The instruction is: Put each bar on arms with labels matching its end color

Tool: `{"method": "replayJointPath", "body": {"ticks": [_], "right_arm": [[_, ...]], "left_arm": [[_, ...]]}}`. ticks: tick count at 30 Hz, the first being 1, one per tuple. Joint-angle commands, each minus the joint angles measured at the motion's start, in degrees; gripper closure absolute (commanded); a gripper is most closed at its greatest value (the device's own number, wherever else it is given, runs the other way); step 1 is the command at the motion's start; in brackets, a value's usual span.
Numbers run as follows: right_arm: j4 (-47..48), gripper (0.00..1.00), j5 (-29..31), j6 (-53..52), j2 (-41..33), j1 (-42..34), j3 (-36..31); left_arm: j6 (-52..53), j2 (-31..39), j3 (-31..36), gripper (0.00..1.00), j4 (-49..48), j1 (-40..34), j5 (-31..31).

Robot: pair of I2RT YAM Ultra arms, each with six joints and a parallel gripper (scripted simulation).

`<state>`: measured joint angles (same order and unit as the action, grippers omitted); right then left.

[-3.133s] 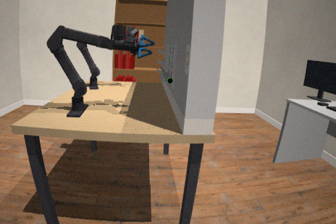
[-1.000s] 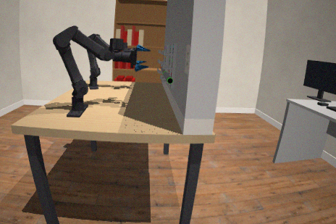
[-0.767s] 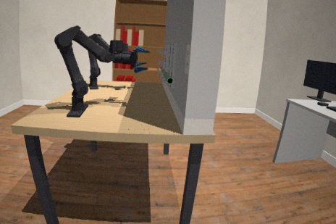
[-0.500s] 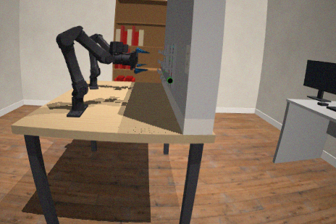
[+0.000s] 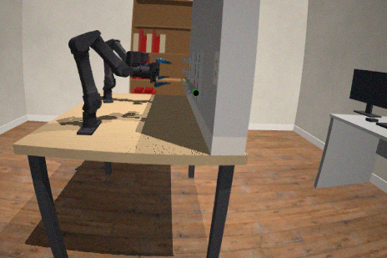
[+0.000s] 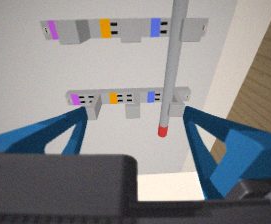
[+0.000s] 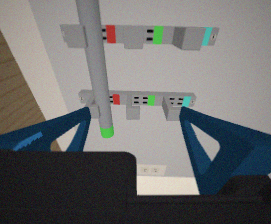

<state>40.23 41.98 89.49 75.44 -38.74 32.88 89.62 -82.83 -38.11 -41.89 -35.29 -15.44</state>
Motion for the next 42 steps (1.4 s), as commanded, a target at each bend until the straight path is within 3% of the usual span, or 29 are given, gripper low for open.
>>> {"method": "replayJointPath", "body": {"ticks": [1, 42], "right_arm": [[3.4, 0.00, 0.3, 0.4, 0.8, -0.1, -0.4], [12.5, 0.00, -1.9, 0.4, 8.8, 2.2, -1.6]], "left_arm": [[0.4, 0.2, -0.9, 0.00, -1.8, -0.4, -0.5], [0.4, 0.1, -0.9, 0.00, -1.8, -0.3, -0.5]]}}
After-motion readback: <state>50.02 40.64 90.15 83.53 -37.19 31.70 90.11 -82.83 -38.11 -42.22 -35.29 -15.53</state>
